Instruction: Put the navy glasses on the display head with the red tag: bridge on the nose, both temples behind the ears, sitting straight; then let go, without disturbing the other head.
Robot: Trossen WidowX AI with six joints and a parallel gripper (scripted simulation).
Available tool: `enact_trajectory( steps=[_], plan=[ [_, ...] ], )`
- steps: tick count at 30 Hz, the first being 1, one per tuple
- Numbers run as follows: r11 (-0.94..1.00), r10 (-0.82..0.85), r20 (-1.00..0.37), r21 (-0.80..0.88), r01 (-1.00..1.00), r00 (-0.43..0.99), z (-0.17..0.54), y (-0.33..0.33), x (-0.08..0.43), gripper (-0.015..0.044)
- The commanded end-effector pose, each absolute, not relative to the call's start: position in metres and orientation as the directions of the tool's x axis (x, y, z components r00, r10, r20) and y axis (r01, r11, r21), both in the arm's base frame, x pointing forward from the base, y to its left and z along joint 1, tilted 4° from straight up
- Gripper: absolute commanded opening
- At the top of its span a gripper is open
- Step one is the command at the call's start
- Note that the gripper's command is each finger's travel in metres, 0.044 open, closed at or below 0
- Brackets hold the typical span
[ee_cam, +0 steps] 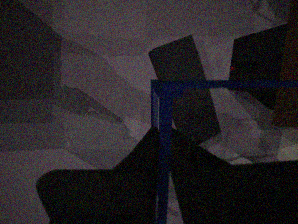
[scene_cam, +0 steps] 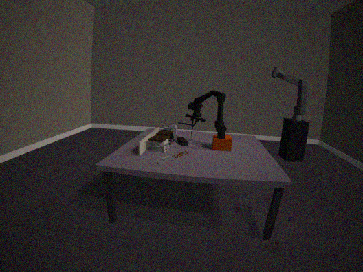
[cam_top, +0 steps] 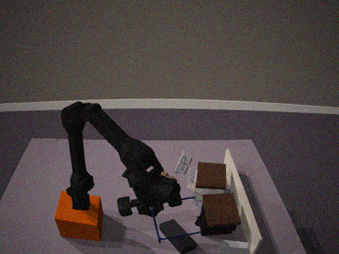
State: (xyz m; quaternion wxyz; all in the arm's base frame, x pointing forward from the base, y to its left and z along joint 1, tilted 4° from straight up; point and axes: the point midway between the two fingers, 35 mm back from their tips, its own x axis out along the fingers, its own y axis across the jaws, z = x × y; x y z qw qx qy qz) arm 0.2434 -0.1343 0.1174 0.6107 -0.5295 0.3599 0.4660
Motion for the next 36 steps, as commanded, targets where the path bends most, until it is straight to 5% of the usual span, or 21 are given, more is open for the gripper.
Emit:
enact_trajectory(
  steps=[1,36],
  plan=[
    [0.018,0.179,-0.947,-0.266,-0.964,0.265,0.111,-0.119,0.247,0.0],
    [0.127,-0.012,-0.995,-0.099,-0.987,0.098,0.083,-0.009,0.258,0.0]
  ],
)
